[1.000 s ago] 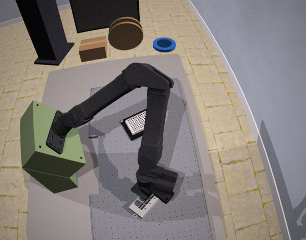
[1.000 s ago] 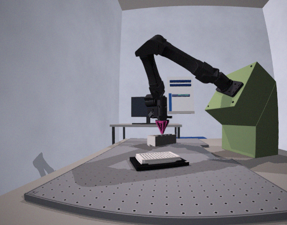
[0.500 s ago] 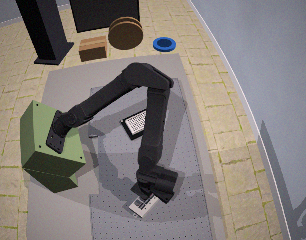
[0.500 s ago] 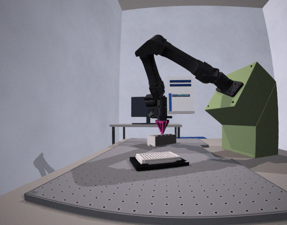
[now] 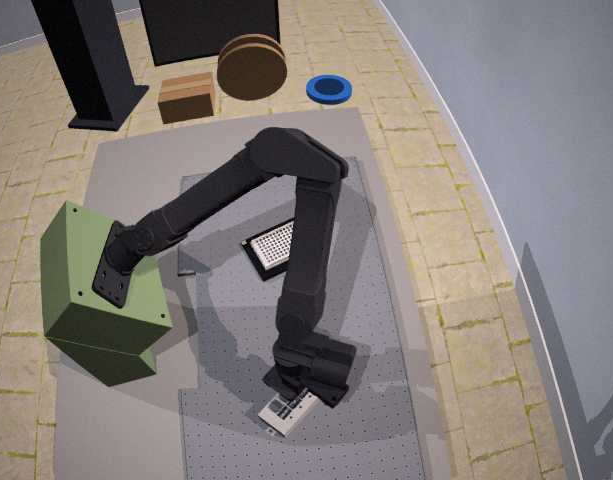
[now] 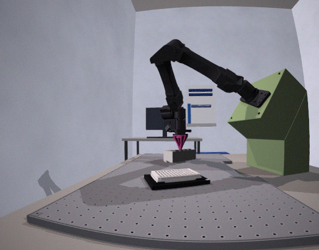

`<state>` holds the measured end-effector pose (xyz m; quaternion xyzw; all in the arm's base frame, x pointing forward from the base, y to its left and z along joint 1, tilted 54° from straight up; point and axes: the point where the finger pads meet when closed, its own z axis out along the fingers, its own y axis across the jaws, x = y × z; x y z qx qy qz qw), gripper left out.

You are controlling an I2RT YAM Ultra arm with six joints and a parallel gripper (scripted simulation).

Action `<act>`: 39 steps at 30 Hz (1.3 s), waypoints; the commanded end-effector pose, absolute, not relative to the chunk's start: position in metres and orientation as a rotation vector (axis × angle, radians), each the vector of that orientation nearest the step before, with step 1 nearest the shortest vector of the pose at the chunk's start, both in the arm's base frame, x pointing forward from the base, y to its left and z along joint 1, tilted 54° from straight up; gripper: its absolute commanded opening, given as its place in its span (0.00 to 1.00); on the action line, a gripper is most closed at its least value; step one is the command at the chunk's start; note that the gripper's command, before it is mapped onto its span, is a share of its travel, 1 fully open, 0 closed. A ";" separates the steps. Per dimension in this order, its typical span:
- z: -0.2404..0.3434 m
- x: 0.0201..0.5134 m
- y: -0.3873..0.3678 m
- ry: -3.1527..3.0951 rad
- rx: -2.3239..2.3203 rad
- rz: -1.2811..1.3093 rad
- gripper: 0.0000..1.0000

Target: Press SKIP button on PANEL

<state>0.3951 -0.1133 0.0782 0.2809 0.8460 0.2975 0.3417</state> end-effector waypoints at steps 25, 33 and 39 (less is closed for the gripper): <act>0.062 0.396 -0.108 2.213 0.755 0.776 0.00; 0.060 0.398 -0.108 2.214 0.755 0.776 0.00; 0.060 0.401 -0.108 2.211 0.751 0.774 0.00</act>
